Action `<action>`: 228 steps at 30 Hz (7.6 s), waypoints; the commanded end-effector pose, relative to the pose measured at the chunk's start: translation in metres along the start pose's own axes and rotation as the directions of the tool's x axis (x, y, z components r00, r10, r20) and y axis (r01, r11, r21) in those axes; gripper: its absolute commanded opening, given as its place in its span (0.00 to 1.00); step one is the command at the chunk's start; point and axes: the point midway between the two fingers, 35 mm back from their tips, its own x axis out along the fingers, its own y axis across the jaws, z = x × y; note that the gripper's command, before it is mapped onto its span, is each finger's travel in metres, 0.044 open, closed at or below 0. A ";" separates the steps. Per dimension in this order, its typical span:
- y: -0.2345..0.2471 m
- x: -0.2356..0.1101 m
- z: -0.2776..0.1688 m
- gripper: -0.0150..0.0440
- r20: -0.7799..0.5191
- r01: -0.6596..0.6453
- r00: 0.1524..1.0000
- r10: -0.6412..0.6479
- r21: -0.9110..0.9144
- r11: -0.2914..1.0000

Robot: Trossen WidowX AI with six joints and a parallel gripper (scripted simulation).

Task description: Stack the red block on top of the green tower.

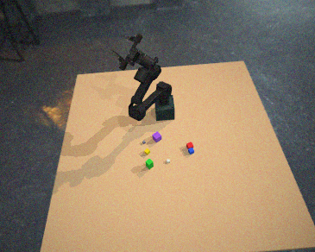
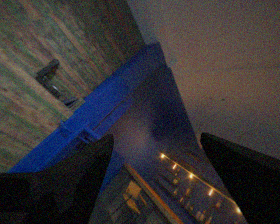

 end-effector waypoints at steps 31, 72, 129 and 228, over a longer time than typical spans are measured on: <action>-0.309 -0.221 -0.055 1.00 -0.156 0.961 0.076 -0.985 -0.251 0.114; 0.052 -0.592 0.067 1.00 -0.132 -0.333 -0.924 0.359 -0.187 -0.924; 0.255 -0.587 -0.011 1.00 -0.532 -0.663 -0.536 0.655 -0.216 -0.717; 0.251 -0.480 0.094 0.25 -0.524 -0.683 -0.546 0.654 -0.174 -0.709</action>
